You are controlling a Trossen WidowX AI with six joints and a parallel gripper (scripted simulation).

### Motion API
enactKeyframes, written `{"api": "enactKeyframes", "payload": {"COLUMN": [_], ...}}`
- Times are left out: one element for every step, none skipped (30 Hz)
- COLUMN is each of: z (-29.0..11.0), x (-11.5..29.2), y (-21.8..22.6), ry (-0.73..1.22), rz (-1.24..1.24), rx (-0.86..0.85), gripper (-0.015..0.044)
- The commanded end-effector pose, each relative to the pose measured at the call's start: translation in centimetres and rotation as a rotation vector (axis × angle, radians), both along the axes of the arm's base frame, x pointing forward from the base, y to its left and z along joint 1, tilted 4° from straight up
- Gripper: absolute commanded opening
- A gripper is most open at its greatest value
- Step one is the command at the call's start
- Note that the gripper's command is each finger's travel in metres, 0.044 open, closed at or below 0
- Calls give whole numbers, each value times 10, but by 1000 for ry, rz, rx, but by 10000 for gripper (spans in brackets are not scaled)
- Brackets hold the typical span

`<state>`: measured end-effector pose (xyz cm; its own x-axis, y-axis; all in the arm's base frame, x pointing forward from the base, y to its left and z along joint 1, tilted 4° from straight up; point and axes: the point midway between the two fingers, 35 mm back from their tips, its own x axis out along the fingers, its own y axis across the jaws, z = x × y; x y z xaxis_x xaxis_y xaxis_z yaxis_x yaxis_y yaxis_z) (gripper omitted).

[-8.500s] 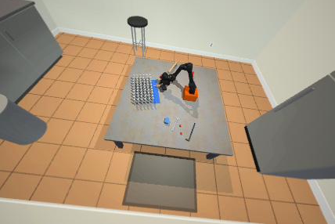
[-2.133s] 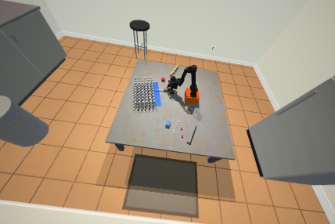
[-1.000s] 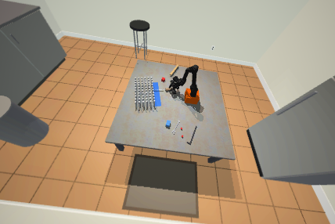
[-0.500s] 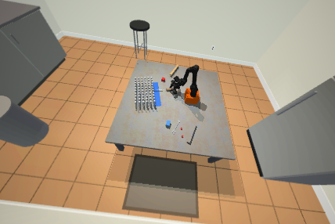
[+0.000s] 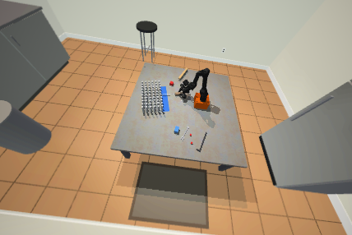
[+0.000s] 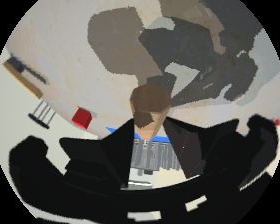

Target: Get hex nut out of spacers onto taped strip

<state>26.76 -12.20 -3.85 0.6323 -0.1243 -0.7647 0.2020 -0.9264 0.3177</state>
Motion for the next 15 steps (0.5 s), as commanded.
{"api": "enactKeyframes", "payload": {"z": [3, 3, 4, 4, 5, 5, 5, 6, 6, 7, 7, 7, 8, 8, 9], "x": [1, 2, 2, 2, 2, 2, 2, 2, 2, 2, 2, 2, 2, 2, 3], "y": [1, 1, 1, 1, 1, 1, 1, 1, 1, 1, 1, 1, 1, 1, 1], "ry": [-6, -6, -6, -6, -6, -6, -6, -6, -6, -6, -6, -6, -6, -6, -6], "rz": [6, 6, 6, 6, 6, 7, 7, 7, 7, 7, 7, 7, 7, 7, 7], "rx": [1, 1, 1, 1, 1, 1, 1, 1, 2, 2, 2, 2, 2, 2, 2], "gripper": [0, 0, 0, 0, 0, 0, 0, 0, 0, 0, 0, 0, 0, 0, 0]}}
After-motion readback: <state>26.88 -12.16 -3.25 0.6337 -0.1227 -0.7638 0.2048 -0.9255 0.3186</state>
